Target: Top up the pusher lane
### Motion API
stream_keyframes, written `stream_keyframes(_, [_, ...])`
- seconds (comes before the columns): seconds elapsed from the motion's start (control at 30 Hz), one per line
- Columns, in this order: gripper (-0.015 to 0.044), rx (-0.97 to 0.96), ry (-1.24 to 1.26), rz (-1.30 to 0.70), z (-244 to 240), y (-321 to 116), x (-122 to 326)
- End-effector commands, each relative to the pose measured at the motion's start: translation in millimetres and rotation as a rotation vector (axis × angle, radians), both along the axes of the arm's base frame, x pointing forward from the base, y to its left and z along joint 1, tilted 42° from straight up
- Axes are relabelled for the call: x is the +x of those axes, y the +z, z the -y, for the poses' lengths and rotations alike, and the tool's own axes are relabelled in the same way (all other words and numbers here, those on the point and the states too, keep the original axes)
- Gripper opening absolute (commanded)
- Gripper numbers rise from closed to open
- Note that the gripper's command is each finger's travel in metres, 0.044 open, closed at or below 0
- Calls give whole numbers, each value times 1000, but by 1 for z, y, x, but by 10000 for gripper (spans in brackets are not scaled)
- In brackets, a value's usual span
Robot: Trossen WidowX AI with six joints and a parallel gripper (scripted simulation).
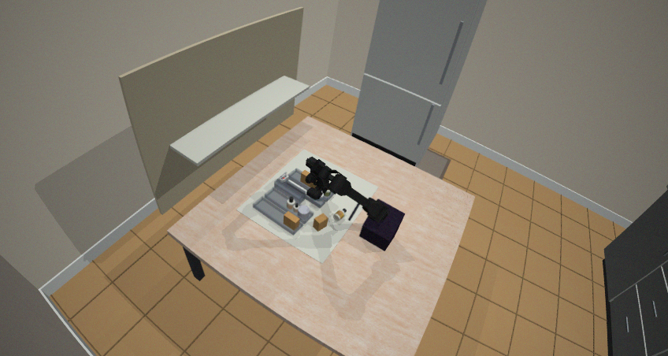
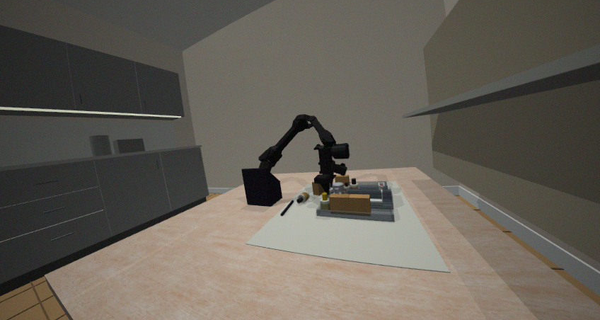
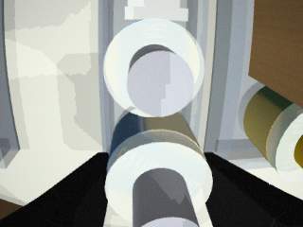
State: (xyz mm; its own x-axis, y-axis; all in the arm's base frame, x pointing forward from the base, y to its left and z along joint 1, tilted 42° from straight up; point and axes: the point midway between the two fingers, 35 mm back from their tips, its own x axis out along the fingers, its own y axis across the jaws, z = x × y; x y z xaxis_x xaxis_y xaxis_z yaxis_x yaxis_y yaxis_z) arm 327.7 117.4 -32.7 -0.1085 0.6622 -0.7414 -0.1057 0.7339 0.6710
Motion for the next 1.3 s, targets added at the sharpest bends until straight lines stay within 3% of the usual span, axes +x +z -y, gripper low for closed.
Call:
stream_keyframes(0.0, [0, 4, -3, 20, 0, 2, 6])
stream_keyframes(1.27, [0, 4, -3, 20, -8, -6, 6])
